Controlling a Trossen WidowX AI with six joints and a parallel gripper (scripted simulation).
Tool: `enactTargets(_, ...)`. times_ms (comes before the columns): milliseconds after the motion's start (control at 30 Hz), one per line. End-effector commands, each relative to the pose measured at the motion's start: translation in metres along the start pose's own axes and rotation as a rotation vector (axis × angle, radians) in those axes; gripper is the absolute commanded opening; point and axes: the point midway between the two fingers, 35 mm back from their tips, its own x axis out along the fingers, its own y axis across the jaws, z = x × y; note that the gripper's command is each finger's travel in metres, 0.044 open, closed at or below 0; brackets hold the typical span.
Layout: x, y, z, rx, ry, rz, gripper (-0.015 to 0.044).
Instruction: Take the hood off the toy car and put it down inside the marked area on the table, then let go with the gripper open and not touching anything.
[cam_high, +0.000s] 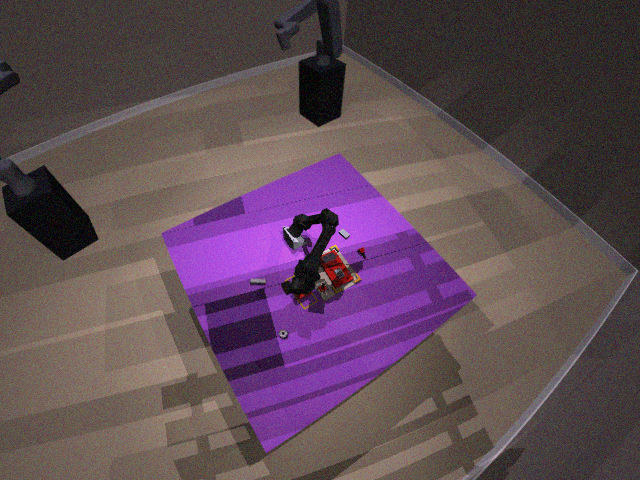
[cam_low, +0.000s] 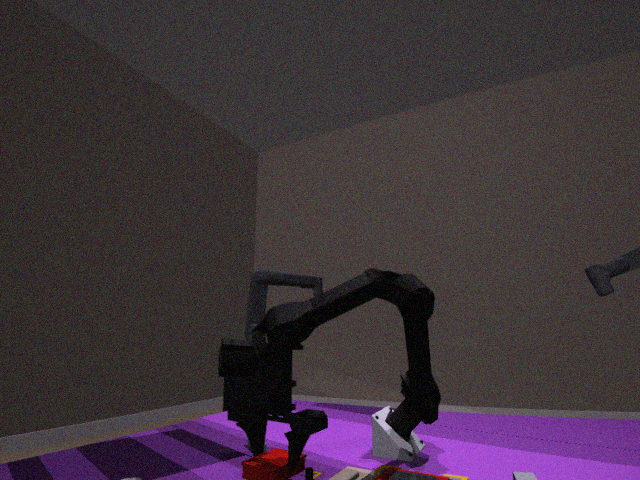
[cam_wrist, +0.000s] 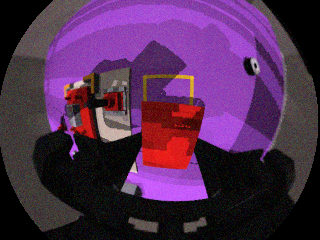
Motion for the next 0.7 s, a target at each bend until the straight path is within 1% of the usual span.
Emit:
enactTargets(0,0.0023,0.0008,-0.0009,0.007,-0.002,0.006,0.0000)
enactTargets(667,0.0109,0.0009,-0.0007,0.007,-0.002,0.006,0.0000)
